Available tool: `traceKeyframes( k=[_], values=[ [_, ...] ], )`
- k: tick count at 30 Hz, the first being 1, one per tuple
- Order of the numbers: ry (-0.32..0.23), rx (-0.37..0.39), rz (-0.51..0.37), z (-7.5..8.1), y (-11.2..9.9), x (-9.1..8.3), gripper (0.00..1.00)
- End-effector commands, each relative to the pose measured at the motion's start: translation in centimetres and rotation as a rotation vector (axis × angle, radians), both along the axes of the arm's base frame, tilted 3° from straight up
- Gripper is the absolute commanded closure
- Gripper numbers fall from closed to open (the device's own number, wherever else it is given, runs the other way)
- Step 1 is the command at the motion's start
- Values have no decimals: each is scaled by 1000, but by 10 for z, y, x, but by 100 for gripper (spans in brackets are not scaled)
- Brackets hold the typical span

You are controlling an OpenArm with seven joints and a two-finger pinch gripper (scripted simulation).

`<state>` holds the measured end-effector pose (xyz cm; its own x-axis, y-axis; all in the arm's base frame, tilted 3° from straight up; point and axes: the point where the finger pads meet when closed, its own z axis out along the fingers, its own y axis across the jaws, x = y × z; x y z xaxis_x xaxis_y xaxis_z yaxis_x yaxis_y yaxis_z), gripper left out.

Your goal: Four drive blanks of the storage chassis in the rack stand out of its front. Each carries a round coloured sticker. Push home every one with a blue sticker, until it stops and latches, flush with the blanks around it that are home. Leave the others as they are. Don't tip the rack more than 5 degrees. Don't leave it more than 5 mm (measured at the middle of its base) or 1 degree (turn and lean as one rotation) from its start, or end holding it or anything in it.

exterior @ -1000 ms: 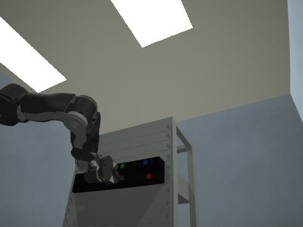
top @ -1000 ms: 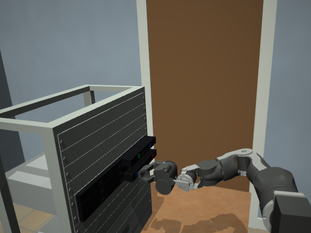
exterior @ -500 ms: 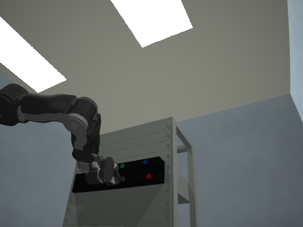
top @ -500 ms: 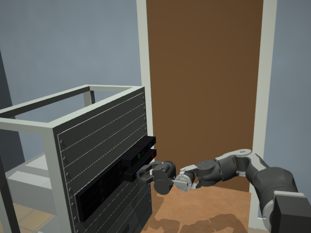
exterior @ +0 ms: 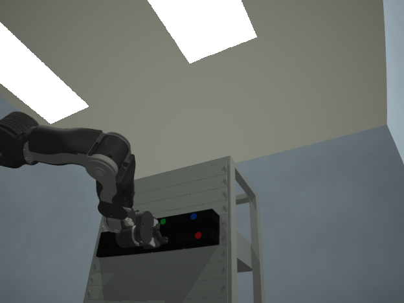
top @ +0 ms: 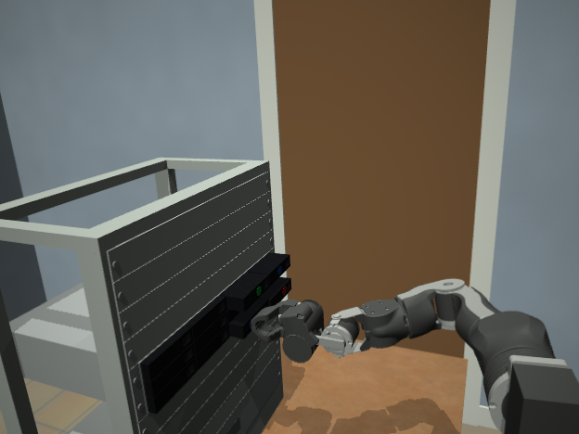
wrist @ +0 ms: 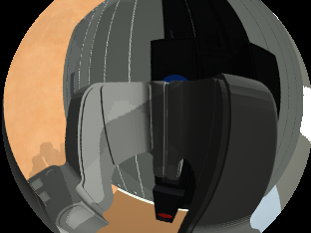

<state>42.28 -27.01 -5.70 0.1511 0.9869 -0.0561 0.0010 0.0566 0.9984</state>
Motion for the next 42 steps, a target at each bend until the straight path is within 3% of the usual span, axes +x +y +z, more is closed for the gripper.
traceKeyframes(
  k=[1, 22, 42],
  values=[
    [2, 4, 7, 2, 1, 1, 100],
    [2, 4, 7, 3, 1, 17, 100],
    [0, 4, 9, 5, 3, 20, 100]
  ],
)
